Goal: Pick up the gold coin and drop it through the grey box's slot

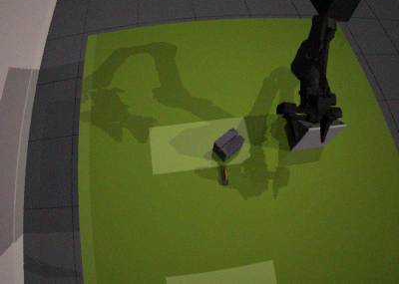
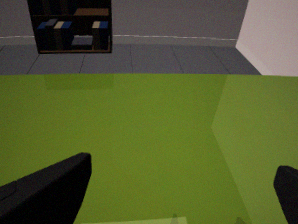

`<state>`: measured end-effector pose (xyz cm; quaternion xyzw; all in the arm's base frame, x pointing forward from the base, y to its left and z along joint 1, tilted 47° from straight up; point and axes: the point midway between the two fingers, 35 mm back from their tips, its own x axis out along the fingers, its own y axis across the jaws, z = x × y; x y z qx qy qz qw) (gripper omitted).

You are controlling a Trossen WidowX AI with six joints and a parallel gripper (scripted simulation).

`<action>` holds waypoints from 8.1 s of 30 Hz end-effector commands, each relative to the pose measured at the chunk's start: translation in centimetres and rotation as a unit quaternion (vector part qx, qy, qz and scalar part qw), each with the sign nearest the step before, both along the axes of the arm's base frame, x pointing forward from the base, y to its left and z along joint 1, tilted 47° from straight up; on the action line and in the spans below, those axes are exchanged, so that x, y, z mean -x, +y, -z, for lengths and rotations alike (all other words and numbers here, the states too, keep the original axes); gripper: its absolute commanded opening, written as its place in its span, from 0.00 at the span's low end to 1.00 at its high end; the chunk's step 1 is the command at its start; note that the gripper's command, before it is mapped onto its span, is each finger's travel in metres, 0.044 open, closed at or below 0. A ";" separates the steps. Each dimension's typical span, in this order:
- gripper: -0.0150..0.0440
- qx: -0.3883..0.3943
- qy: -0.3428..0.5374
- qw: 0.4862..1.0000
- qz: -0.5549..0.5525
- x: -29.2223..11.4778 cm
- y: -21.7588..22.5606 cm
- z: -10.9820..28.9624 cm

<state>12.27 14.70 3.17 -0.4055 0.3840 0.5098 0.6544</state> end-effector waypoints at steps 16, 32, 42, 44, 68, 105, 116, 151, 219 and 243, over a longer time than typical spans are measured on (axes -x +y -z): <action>0.53 0.276 0.025 0.959 0.057 -11.7 -2.2 0.7; 0.53 0.541 0.106 0.834 0.013 -21.4 -8.1 9.7; 0.53 0.550 0.110 0.828 0.009 -21.4 -8.6 10.0; 0.53 0.550 0.110 0.828 0.009 -21.4 -9.4 10.8; 0.53 0.551 0.110 0.827 0.009 -21.3 -13.4 14.5; 0.25 0.552 0.110 0.827 0.010 -21.1 -16.3 17.1; 0.25 0.551 0.110 0.827 0.009 -21.3 -15.7 16.6; 0.25 0.550 0.110 0.828 0.009 -21.5 -9.4 10.5; 0.25 0.458 -0.003 0.754 0.470 -20.3 -13.5 5.8; 0.25 0.456 -0.002 0.753 0.475 -18.9 -15.4 4.0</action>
